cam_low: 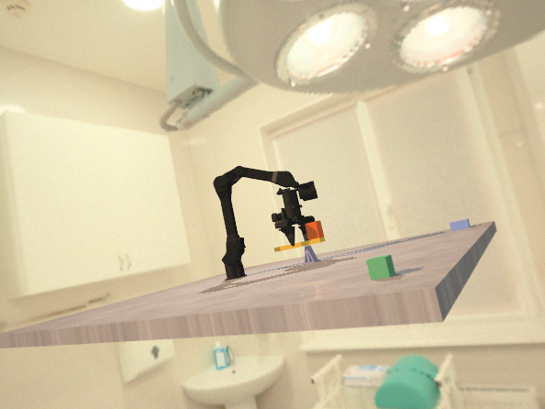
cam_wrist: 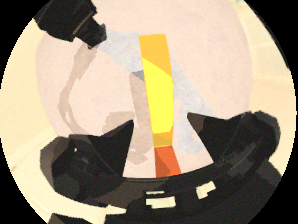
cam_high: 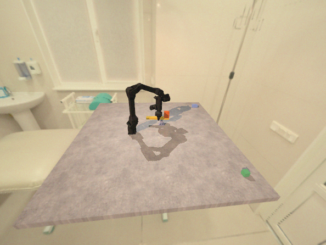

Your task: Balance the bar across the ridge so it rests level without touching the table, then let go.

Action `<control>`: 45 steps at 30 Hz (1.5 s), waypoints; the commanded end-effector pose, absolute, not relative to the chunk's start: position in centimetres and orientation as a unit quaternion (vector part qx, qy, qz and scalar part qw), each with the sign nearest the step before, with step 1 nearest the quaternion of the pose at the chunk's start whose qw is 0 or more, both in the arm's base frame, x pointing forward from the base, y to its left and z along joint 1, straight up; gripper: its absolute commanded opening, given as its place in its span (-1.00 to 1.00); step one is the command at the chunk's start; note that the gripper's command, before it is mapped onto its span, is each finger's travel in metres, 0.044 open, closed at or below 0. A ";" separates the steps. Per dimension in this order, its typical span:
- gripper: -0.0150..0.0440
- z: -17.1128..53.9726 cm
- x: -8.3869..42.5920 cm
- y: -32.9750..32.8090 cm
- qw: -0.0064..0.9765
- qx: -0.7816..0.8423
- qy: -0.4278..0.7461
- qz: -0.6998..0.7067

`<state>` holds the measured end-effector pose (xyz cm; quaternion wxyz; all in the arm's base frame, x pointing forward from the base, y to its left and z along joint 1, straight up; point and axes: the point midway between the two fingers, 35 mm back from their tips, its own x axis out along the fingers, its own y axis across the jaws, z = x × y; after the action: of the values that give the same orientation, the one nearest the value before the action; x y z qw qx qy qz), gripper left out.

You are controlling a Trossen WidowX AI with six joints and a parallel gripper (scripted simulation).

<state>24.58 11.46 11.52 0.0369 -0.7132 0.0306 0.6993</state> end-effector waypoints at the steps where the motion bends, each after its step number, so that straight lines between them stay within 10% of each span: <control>1: 1.00 13.0 24.8 11.6 0.038 -0.715 0.030 0.698; 45: 1.00 21.4 24.4 11.4 0.038 -0.714 0.030 0.698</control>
<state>24.35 11.36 21.36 0.0376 -0.7143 0.0299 0.6982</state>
